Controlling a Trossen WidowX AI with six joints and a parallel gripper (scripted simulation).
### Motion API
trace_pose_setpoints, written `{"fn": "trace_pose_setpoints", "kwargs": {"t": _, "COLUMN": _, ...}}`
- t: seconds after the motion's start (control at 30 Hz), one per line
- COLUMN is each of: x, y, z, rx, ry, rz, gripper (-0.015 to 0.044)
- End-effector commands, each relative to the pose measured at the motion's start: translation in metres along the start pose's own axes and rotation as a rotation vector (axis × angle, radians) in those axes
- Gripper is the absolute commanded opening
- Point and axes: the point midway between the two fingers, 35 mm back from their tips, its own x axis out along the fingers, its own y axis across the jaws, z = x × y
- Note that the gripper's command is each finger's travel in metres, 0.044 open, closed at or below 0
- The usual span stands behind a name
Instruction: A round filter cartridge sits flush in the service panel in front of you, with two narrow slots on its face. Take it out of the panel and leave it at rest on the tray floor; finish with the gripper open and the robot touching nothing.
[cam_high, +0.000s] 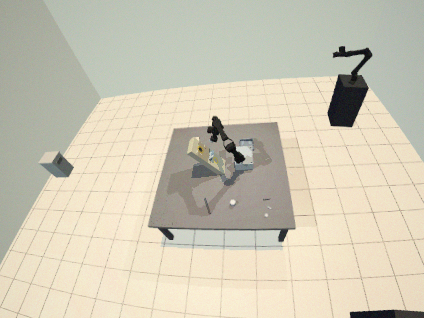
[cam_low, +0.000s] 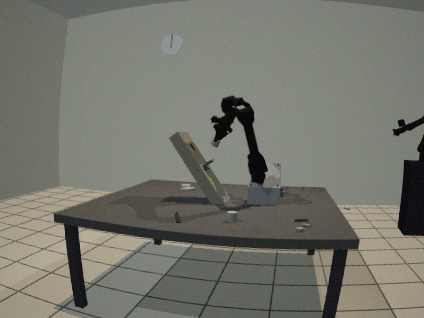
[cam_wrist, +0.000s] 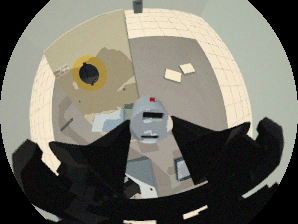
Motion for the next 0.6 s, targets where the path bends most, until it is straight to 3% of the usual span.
{"fn": "trace_pose_setpoints", "kwargs": {"t": 0.0, "x": -0.001, "y": -0.032, "z": -0.019, "rx": 0.153, "ry": 0.017, "rz": -0.083, "gripper": 0.0}}
{"fn": "trace_pose_setpoints", "kwargs": {"t": 0.57, "x": -0.008, "y": -0.147, "z": -0.111, "rx": 0.827, "ry": -0.014, "rz": -0.475, "gripper": 0.0}}
